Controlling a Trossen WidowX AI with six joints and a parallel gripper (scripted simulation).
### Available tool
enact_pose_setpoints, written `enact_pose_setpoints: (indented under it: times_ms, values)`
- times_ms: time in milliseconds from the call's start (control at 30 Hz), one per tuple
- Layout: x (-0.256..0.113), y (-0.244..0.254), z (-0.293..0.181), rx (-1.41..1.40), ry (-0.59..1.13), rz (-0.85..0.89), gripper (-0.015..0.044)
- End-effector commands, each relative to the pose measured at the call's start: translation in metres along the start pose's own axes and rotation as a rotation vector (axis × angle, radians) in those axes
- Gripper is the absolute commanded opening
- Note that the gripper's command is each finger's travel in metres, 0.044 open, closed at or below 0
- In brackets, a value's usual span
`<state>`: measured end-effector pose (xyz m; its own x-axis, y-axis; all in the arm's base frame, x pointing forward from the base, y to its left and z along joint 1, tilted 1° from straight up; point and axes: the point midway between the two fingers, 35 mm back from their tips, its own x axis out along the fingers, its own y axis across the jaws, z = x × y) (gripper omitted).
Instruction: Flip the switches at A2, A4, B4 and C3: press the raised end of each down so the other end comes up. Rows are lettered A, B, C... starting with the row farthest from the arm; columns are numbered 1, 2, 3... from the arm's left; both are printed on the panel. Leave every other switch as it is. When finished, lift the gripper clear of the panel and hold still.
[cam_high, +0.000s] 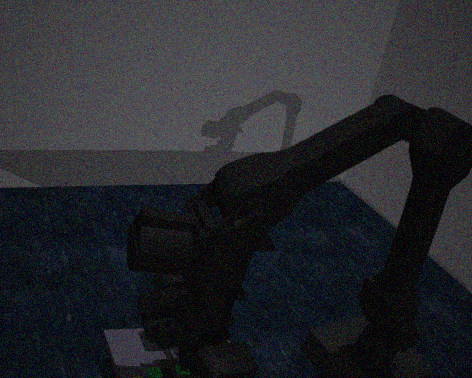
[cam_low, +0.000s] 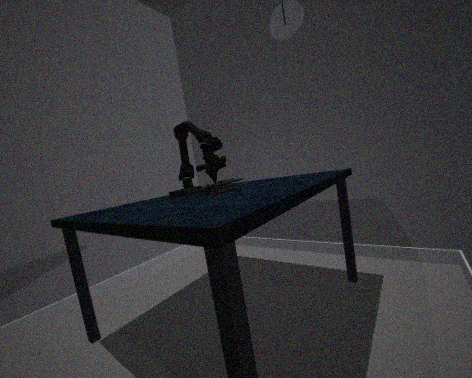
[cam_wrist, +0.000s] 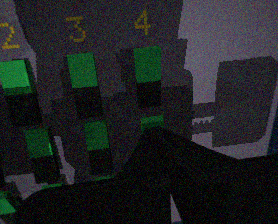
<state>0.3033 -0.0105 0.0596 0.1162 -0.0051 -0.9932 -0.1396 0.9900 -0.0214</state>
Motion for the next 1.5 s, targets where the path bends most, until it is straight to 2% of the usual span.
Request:
enact_pose_setpoints:
  times_ms: [0, 1467]
  values:
    - [0.0000, -0.0007, 0.0006, -0.005, -0.003, -0.005, 0.0000]
    - [0.0057, -0.0008, 0.0007, -0.005, -0.003, -0.005, 0.0000]
